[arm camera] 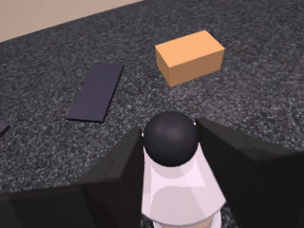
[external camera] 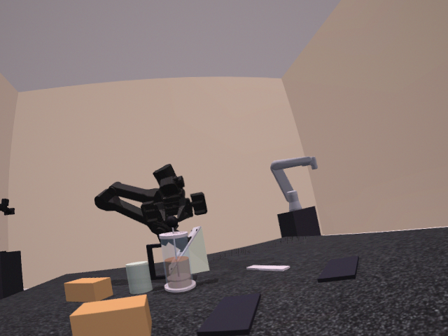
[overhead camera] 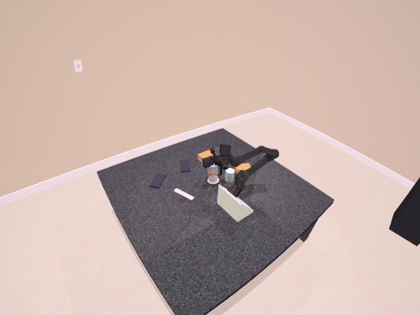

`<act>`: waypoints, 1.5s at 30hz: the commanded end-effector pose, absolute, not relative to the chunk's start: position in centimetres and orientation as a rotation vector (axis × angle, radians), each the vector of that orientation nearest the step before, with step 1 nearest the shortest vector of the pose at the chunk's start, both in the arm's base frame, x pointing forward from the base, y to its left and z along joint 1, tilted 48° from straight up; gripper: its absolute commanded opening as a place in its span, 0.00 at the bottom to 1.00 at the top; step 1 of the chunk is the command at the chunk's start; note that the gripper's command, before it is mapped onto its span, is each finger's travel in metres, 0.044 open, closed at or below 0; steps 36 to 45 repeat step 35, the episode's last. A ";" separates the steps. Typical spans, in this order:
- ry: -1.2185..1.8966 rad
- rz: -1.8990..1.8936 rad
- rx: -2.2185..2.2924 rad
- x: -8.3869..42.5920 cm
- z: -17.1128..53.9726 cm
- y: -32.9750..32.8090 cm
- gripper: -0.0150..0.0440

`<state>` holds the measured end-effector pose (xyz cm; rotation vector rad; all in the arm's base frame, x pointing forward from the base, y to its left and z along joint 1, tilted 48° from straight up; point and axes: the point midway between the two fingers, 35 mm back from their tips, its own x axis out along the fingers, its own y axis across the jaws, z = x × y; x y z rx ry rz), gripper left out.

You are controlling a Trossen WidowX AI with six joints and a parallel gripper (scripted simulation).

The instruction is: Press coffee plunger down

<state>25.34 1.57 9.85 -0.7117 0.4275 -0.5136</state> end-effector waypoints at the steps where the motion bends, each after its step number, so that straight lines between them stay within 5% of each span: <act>1: 0.428 -0.514 -0.711 25.3 9.9 1.6 0.61; 10: 0.428 -0.514 -0.711 25.3 9.9 1.6 1.00; 45: 0.471 -0.488 -0.695 24.9 12.8 6.6 1.00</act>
